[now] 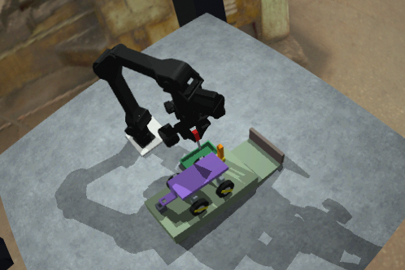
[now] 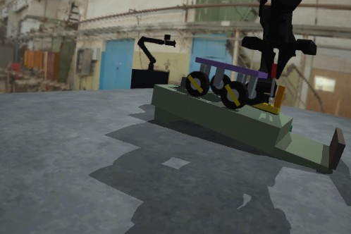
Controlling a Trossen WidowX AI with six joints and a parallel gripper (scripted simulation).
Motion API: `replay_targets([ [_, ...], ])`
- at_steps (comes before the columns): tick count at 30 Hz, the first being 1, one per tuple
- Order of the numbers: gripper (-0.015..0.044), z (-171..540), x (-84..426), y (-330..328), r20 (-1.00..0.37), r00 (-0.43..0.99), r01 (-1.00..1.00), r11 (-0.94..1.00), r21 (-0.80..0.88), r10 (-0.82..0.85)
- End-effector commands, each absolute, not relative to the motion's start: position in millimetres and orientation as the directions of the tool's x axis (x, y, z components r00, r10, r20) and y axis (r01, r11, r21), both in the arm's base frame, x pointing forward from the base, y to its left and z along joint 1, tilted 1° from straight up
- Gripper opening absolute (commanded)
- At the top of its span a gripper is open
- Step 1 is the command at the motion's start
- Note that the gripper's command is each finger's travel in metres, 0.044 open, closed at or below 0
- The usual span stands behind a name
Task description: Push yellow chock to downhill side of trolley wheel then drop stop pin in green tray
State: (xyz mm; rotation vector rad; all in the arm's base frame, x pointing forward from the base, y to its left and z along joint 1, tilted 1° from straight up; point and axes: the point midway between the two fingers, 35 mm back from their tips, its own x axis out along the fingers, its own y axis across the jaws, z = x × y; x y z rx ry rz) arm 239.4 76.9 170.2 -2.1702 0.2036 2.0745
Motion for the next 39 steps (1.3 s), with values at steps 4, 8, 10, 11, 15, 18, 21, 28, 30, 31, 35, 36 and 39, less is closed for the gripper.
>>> replay_targets([
  [4,0.0,157.2,226.9,77.6,-0.999,0.033,-0.145,-0.989,-0.007,0.002],
  [8,0.0,149.2,219.1,78.0,-1.0,0.03,-0.126,-0.992,-0.009,0.005],
  [10,0.0,148.8,218.7,78.0,-1.0,0.03,-0.125,-0.992,-0.009,0.005],
  [11,0.0,148.8,218.7,78.0,-1.0,0.03,-0.125,-0.992,-0.009,0.005],
  [15,0.0,143.7,219.4,79.0,-0.998,0.033,-0.125,-0.991,-0.057,0.053],
  [18,0.0,136.5,220.6,81.3,-0.993,0.041,-0.123,-0.986,-0.115,0.111],
  [21,0.0,127.7,222.2,85.0,-0.986,0.049,-0.12,-0.98,-0.161,0.156],
  [28,0.0,105.9,224.9,96.2,-0.983,0.053,-0.118,-0.976,-0.181,0.176],
  [30,0.0,100.1,225.3,99.2,-0.983,0.053,-0.118,-0.976,-0.182,0.177],
  [31,0.0,97.2,225.4,100.7,-0.983,0.053,-0.118,-0.976,-0.182,0.177],
  [35,0.0,85.7,225.0,106.3,-0.983,0.053,-0.118,-0.976,-0.182,0.177],
  [36,0.0,84.9,224.9,106.7,-0.983,0.053,-0.118,-0.976,-0.182,0.177],
  [39,0.0026,85.0,224.9,106.5,-0.983,0.053,-0.118,-0.976,-0.182,0.177],
])
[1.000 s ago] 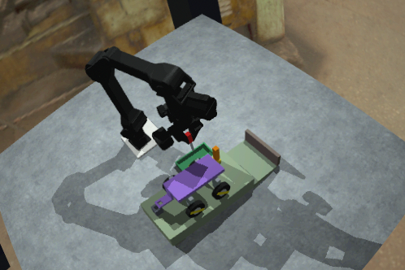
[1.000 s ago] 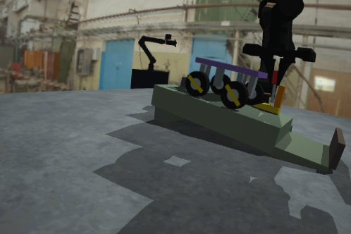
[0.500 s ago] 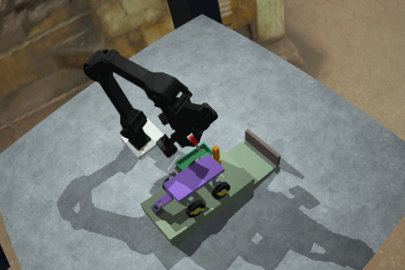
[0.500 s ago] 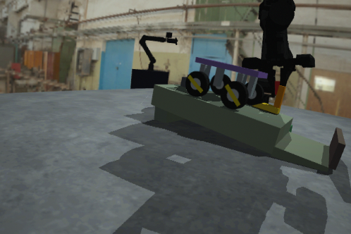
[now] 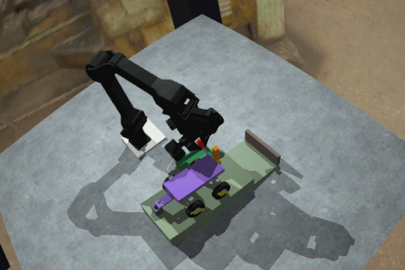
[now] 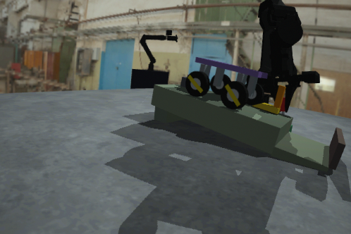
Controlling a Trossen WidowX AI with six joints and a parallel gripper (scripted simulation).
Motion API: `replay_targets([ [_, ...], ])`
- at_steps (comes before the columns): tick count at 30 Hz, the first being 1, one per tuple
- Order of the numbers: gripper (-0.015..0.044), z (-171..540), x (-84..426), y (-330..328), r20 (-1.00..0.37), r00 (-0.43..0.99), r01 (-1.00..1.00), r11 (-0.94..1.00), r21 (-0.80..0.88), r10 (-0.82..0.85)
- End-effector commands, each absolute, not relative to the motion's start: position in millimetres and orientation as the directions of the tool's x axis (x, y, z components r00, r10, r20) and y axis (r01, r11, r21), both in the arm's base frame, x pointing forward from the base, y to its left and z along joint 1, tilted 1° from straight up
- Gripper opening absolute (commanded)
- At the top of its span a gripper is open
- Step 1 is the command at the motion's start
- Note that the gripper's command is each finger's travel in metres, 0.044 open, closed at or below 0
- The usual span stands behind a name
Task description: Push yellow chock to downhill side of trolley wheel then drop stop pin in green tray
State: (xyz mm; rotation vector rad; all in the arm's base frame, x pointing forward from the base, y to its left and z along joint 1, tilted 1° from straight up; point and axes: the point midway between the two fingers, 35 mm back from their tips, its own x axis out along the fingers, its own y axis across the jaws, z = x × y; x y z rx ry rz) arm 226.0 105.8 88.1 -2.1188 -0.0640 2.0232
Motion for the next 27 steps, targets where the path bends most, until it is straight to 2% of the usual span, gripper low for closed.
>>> replay_targets([
  [1,0.0053,85.0,225.0,106.3,-0.983,0.053,-0.118,-0.976,-0.182,0.177],
  [6,0.0184,85.2,225.4,103.5,-0.983,0.053,-0.118,-0.976,-0.182,0.177],
  [7,0.019,85.2,225.5,102.7,-0.983,0.053,-0.118,-0.976,-0.182,0.177],
  [27,0.019,82.1,226.8,90.0,-0.983,0.053,-0.118,-0.976,-0.181,0.176],
])
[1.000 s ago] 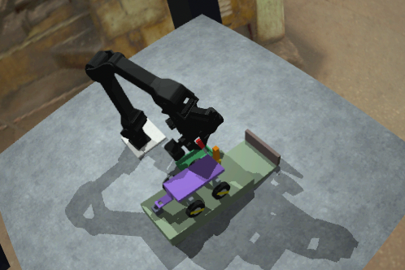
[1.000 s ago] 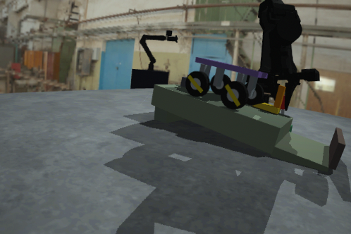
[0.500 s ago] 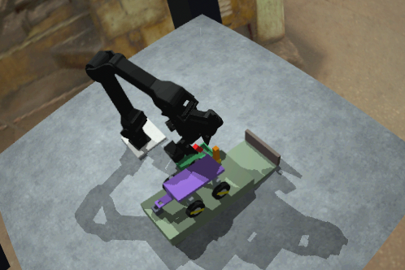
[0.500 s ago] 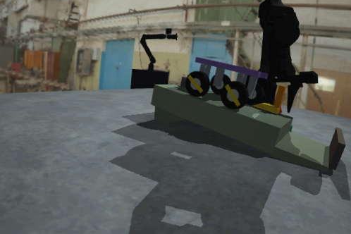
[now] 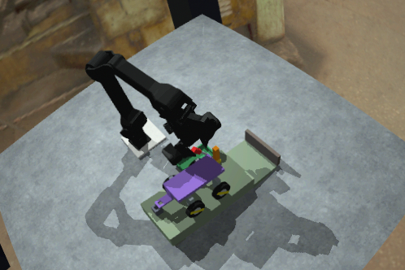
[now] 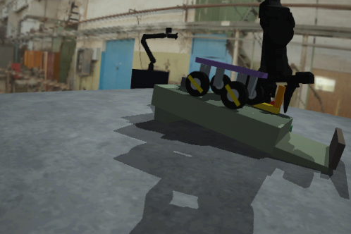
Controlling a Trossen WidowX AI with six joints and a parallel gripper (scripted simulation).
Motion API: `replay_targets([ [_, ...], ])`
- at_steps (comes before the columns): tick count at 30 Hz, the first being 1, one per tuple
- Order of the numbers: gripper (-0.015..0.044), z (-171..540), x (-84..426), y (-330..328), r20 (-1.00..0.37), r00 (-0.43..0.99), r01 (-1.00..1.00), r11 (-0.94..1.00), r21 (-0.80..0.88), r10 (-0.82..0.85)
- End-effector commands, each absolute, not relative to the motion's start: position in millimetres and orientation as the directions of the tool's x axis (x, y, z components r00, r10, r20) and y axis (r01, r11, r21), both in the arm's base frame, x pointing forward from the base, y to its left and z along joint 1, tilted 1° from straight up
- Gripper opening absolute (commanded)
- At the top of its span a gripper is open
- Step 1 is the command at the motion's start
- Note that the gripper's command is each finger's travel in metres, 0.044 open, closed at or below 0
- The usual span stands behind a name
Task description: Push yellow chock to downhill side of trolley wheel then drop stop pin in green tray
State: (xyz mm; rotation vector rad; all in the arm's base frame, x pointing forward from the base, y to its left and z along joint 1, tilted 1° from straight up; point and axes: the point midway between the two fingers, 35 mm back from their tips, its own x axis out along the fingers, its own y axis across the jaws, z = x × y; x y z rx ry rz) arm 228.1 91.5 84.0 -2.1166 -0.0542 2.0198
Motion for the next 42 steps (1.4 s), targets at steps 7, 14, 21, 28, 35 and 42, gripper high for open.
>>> replay_targets([
  [7,0.019,80.7,227.0,86.2,-0.983,0.053,-0.118,-0.976,-0.181,0.175],
  [14,0.019,79.2,227.1,82.6,-0.983,0.053,-0.118,-0.977,-0.18,0.175],
  [21,0.019,77.5,227.3,79.2,-0.983,0.053,-0.118,-0.977,-0.18,0.175],
  [28,0.019,75.8,227.4,76.1,-0.983,0.053,-0.118,-0.977,-0.18,0.175],
  [35,0.019,74.0,227.5,73.2,-0.983,0.053,-0.118,-0.977,-0.179,0.174],
  [42,0.019,72.3,227.6,70.5,-0.983,0.053,-0.118,-0.977,-0.179,0.174],
])
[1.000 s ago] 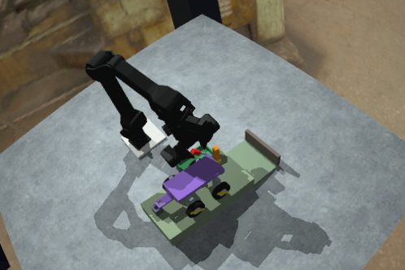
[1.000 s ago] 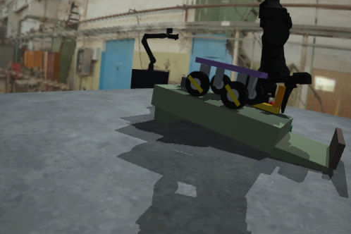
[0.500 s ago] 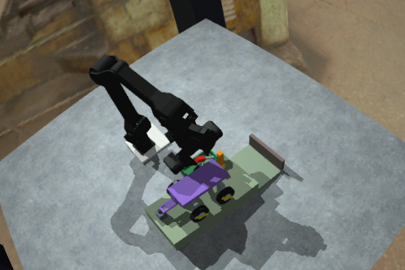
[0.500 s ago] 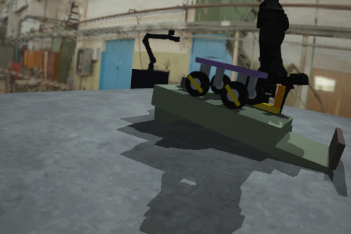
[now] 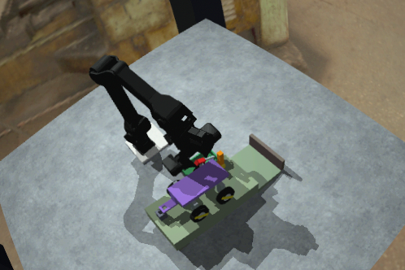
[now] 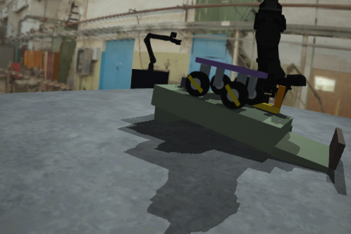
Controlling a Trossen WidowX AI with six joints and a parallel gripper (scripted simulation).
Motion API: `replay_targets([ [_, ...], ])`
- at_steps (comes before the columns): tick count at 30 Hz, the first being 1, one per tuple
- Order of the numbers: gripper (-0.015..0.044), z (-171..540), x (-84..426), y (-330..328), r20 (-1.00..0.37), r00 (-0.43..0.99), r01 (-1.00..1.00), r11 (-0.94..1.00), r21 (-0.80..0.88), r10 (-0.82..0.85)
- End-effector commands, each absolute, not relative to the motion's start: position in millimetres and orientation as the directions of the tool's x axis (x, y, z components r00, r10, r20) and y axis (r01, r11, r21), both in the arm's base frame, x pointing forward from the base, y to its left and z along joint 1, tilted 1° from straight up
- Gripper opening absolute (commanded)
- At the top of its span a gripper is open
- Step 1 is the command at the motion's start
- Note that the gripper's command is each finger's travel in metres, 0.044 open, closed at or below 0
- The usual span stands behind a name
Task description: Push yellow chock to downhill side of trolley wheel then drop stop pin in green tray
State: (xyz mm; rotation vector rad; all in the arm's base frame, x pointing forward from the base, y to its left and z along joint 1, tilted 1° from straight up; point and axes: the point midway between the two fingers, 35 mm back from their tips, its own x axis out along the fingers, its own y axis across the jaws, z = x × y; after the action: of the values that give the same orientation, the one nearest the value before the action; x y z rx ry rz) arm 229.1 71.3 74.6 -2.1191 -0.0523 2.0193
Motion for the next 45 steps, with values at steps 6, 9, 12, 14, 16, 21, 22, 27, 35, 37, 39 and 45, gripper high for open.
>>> replay_targets([
  [6,0.019,70.4,227.5,67.9,-0.983,0.053,-0.118,-0.977,-0.179,0.174],
  [9,0.019,69.6,227.4,66.8,-0.983,0.053,-0.118,-0.977,-0.179,0.174],
  [12,0.019,68.8,227.3,65.8,-0.983,0.053,-0.118,-0.977,-0.179,0.174],
  [14,0.019,68.2,227.2,65.2,-0.983,0.053,-0.118,-0.977,-0.179,0.174],
  [16,0.019,67.7,227.0,64.7,-0.983,0.053,-0.118,-0.977,-0.179,0.174],
  [21,0.019,66.4,226.6,63.5,-0.983,0.053,-0.118,-0.977,-0.179,0.173],
  [22,0.019,66.1,226.6,63.3,-0.983,0.053,-0.118,-0.977,-0.179,0.173],
  [27,0.0269,68.2,228.6,63.4,-0.983,0.06,-0.121,-0.977,-0.178,0.172],
  [35,0.034,69.0,228.5,63.4,-0.983,0.059,-0.121,-0.977,-0.178,0.172],
  [37,0.034,74.6,227.9,63.2,-0.983,0.057,-0.12,-0.977,-0.178,0.172],
  [39,0.034,84.0,225.9,62.7,-0.983,0.054,-0.119,-0.977,-0.178,0.173],
  [45,0.044,99.6,222.0,61.7,-0.983,0.053,-0.118,-0.977,-0.178,0.173],
])
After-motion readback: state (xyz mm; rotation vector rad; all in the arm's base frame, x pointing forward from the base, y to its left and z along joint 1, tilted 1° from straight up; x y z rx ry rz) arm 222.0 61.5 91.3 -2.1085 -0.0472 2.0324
